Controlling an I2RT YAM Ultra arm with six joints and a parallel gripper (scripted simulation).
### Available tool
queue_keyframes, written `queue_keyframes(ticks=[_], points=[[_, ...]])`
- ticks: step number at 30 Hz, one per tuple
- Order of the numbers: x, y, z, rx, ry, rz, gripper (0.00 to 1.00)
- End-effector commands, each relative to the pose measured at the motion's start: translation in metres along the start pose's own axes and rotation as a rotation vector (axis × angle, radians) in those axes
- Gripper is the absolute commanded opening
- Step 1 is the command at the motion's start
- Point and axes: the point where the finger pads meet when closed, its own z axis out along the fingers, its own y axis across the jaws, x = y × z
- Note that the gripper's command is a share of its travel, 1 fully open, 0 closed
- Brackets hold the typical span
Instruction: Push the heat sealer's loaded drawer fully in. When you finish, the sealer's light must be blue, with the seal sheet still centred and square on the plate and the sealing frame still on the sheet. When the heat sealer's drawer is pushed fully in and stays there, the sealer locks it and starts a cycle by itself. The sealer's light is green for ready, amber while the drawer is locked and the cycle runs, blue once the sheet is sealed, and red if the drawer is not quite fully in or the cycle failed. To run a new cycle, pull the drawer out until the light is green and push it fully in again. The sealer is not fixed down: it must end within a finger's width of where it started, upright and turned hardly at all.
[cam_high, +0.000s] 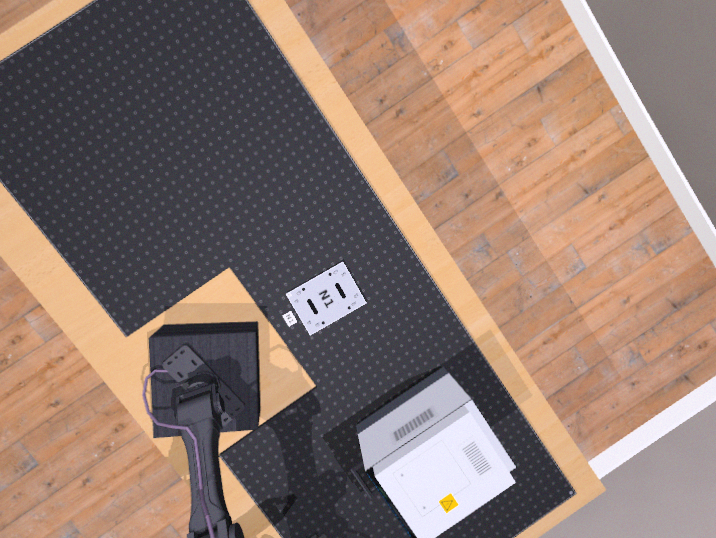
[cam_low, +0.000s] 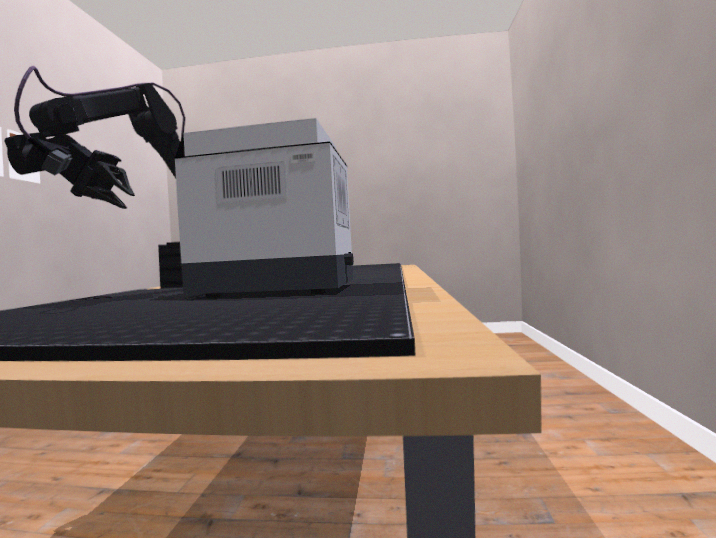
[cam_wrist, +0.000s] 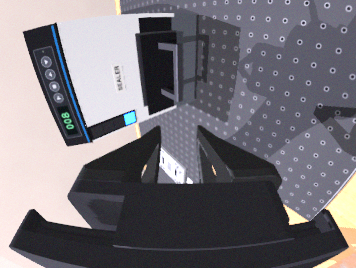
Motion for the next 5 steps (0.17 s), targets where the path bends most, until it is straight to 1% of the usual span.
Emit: queue_keyframes(ticks=[1, 5], points=[[-0.0057, 0.0063, -0.0054, 0.003, -0.013, -0.03, 0.3], [-0.0057, 0.0063, -0.0054, 0.003, -0.013, -0.03, 0.3]])
